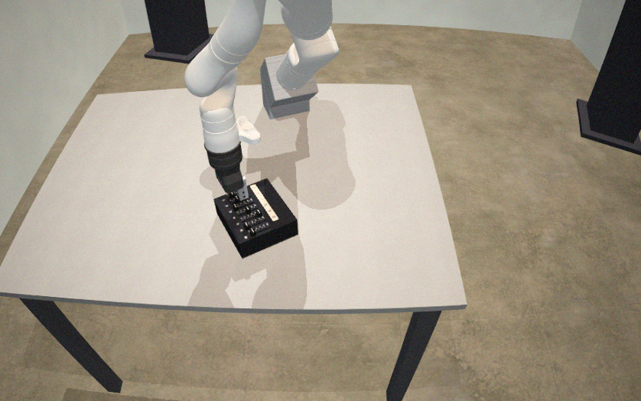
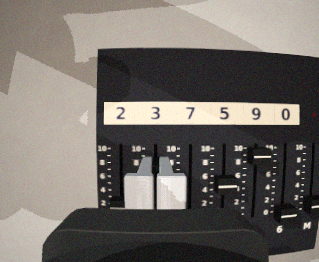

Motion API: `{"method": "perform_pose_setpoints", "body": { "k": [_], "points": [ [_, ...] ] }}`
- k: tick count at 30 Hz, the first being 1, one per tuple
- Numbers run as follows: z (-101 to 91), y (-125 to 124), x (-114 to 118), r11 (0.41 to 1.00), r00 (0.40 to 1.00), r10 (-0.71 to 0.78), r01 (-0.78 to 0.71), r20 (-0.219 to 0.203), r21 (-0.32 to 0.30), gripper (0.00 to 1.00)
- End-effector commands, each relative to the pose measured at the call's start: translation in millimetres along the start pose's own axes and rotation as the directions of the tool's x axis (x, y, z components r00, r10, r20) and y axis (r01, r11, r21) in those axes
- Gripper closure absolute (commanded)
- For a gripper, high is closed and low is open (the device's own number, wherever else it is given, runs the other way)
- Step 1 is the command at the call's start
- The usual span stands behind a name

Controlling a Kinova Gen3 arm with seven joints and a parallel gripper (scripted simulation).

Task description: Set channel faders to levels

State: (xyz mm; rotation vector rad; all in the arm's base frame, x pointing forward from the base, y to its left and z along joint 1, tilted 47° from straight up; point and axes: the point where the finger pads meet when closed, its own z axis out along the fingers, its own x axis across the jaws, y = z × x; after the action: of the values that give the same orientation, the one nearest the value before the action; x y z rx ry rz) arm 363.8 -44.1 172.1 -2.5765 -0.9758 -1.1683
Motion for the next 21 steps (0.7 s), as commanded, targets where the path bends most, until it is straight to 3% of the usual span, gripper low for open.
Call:
{"method": "perform_pose_setpoints", "body": {
  "k": [1, 21],
  "points": [
    [-0.5, 1.9, -0.2, 1.000, 1.000, 0.001, -0.001, 0.000, -0.004, 1.00],
    [-0.5, -3.8, -0.2, 1.000, 1.000, 0.001, -0.001, 0.001, -0.004, 1.00]
  ]
}}
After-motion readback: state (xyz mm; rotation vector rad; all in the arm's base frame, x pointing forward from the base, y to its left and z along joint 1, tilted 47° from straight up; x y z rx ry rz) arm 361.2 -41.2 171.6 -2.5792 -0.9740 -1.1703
